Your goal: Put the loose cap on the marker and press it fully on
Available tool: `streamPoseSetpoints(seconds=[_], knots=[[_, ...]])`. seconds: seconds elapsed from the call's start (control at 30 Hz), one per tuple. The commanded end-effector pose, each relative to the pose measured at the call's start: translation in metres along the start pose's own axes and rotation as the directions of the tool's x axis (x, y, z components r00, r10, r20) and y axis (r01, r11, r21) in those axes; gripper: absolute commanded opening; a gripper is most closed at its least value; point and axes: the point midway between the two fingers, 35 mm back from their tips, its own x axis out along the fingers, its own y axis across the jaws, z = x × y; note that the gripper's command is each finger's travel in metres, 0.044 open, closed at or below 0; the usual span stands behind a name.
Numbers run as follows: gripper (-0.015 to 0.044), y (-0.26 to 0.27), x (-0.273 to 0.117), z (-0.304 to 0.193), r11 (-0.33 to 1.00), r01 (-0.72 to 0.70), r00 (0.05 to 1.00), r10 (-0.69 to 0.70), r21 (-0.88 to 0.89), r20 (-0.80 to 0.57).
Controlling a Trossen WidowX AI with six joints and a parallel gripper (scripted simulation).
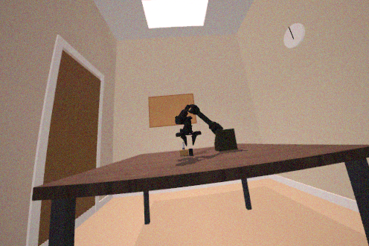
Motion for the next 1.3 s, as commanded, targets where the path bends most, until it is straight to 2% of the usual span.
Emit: streamPoseSetpoints(seconds=[0.0,1.13,1.27], knots=[[0.0248,-0.001,0.006,0.0,1.0,0.003,1.0,-0.003,-0.01,0.005],[0.0248,-0.002,0.058,0.0,1.0,0.003,1.0,-0.003,-0.01,0.008],[0.0143,-0.003,0.058,0.0,1.0,0.003,1.0,-0.003,-0.01,0.007]])
